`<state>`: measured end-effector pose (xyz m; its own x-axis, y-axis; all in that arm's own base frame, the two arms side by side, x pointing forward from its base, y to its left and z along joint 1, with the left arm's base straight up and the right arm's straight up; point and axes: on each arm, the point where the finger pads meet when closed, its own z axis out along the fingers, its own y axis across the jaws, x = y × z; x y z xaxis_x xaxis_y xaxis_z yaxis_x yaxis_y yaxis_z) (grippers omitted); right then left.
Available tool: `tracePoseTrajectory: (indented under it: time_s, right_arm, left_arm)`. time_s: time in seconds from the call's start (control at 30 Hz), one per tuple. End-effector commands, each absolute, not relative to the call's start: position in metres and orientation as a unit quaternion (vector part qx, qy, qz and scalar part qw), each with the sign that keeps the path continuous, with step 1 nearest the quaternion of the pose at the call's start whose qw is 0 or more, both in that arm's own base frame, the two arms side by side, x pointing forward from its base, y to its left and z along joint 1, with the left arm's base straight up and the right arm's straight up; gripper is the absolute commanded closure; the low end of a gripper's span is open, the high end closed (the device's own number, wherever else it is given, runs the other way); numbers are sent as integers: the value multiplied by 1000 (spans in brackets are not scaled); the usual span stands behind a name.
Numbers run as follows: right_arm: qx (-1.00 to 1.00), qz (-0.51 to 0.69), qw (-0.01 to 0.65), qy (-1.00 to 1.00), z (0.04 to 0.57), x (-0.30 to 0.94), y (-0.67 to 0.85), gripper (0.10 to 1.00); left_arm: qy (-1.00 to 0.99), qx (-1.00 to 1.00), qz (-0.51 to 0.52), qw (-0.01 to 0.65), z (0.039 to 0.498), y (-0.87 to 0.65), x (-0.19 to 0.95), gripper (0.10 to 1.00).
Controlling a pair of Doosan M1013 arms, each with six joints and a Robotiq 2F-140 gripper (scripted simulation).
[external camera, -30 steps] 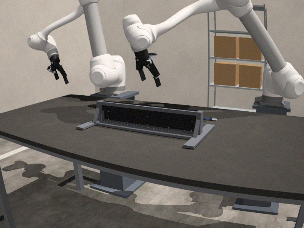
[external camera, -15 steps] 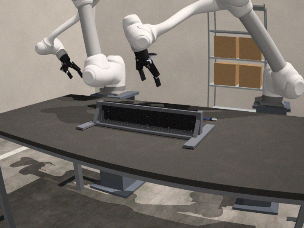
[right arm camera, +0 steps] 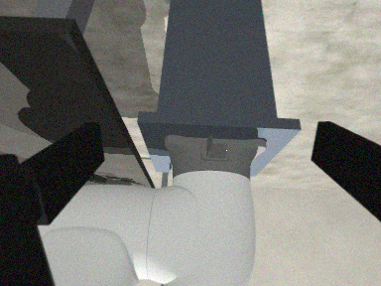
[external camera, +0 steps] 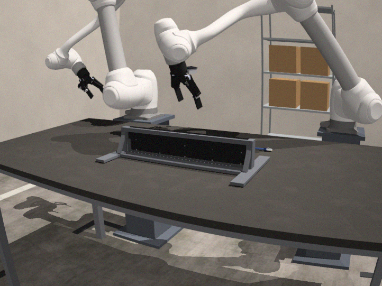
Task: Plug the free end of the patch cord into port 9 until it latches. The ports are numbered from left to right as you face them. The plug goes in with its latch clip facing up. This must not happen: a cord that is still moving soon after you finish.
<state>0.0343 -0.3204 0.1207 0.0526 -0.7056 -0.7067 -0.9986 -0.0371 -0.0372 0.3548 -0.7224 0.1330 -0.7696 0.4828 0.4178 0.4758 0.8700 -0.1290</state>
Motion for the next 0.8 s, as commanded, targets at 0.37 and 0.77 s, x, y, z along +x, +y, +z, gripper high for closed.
tracePoseTrajectory:
  time_s: [0.37,0.77]
  right_arm:
    - [-670,263,278,636,121,34,-321,98]
    - [-670,263,278,636,121,34,-321,98]
  left_arm:
    - [-906,-386,5,173,168,-620,408,98]
    - [-855,-504,3,121,201,-522,459,98]
